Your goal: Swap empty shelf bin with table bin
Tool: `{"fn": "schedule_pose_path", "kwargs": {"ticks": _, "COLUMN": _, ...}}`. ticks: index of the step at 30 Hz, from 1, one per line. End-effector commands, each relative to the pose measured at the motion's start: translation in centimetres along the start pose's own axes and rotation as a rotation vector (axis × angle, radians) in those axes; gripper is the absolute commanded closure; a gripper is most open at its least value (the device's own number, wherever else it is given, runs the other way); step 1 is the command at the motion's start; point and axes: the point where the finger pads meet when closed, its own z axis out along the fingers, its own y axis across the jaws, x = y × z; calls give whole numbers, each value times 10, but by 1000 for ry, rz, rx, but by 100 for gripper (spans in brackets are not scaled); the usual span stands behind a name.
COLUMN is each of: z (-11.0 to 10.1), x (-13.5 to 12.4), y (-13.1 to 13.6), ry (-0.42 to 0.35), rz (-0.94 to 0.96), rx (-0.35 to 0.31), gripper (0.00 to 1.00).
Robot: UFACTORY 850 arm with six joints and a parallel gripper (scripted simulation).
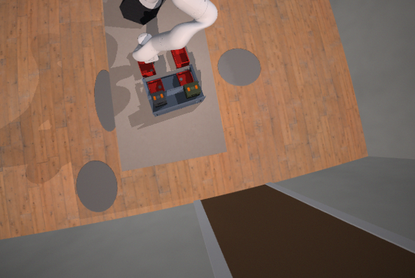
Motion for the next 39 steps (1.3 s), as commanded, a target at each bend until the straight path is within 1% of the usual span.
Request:
{"fn": "schedule_pose_path", "kwargs": {"ticks": 1, "z": 0, "x": 0, "y": 0, "ry": -1, "rz": 0, "rx": 1, "gripper": 100}}
{"fn": "schedule_pose_path", "kwargs": {"ticks": 31, "z": -1, "x": 0, "y": 0, "ry": -1, "rz": 0, "rx": 1, "gripper": 100}}
{"fn": "schedule_pose_path", "kwargs": {"ticks": 35, "z": -5, "x": 0, "y": 0, "ry": -1, "rz": 0, "rx": 1, "gripper": 100}}
{"fn": "schedule_pose_path", "kwargs": {"ticks": 39, "z": -15, "x": 0, "y": 0, "ry": -1, "rz": 0, "rx": 1, "gripper": 100}}
